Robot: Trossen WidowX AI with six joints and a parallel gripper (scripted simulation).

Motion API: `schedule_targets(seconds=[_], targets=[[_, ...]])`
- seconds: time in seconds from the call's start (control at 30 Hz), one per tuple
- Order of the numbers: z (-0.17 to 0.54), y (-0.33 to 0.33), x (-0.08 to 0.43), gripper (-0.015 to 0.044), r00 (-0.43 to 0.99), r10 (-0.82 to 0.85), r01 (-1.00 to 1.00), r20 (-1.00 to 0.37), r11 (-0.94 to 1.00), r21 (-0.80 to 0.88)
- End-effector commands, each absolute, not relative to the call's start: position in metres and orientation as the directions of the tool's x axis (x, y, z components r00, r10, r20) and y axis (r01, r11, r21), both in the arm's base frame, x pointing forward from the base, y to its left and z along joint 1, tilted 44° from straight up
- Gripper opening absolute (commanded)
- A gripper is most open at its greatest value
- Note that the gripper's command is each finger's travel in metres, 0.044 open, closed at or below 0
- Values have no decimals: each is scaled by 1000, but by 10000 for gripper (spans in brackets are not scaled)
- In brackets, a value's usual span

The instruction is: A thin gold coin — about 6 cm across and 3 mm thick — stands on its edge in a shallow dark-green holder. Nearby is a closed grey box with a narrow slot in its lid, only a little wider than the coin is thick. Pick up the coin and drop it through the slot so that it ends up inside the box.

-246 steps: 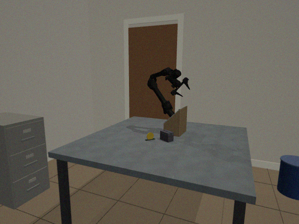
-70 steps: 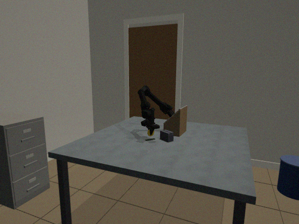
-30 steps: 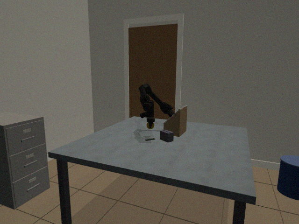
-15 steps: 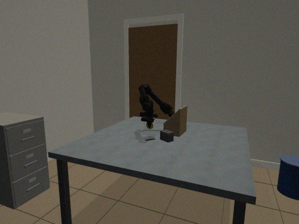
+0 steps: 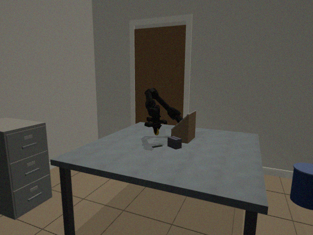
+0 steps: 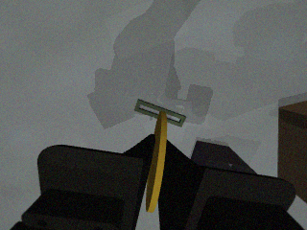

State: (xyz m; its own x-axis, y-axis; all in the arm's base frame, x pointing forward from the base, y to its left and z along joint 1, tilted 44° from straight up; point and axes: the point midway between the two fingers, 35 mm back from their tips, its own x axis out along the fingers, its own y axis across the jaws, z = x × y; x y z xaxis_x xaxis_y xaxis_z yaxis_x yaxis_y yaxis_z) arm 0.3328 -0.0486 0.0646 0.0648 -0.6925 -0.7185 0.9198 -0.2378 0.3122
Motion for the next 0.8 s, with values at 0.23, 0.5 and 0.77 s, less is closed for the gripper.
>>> schedule_targets(seconds=[0.23,0.5,0.77], targets=[[56,-39,330,0,66,-692,907,-719,-258,332],[42,-25,324,0,66,-687,908,-723,-259,329],[29,-11,317,0,66,-684,909,-727,-260,327]])
